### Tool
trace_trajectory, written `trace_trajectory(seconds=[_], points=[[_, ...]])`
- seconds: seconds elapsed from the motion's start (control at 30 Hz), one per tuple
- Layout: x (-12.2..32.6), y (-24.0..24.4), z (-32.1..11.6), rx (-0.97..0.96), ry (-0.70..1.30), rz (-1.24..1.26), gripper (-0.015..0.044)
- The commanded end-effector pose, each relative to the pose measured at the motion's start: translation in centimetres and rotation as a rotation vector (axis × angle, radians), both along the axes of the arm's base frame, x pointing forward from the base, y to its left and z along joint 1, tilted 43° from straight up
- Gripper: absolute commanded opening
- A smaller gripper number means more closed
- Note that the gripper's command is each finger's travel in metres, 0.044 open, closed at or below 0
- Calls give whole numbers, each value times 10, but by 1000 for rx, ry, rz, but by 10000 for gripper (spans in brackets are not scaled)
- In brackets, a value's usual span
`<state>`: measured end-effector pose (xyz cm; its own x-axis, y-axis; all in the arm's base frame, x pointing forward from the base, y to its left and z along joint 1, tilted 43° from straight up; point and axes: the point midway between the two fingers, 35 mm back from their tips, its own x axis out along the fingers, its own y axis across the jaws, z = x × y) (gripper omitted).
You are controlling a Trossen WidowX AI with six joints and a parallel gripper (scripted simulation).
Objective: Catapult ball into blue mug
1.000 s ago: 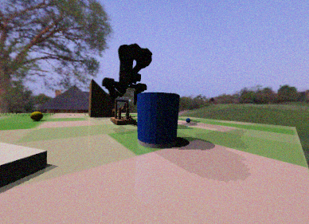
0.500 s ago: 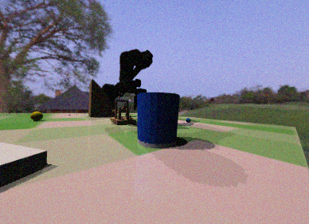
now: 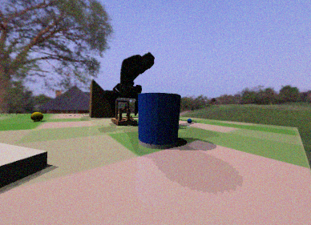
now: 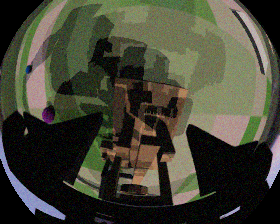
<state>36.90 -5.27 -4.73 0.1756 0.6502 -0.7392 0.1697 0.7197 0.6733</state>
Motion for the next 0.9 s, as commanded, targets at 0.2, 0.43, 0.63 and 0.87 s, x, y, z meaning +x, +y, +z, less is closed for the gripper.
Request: trace_trajectory(seconds=[0.2,0.43,0.63,0.87], points=[[-1,2,-2,2,5,1,388],[-1,2,-2,2,5,1,204],[-1,2,-2,2,5,1,125],[-9,-30,32,-1,6,1,0]])
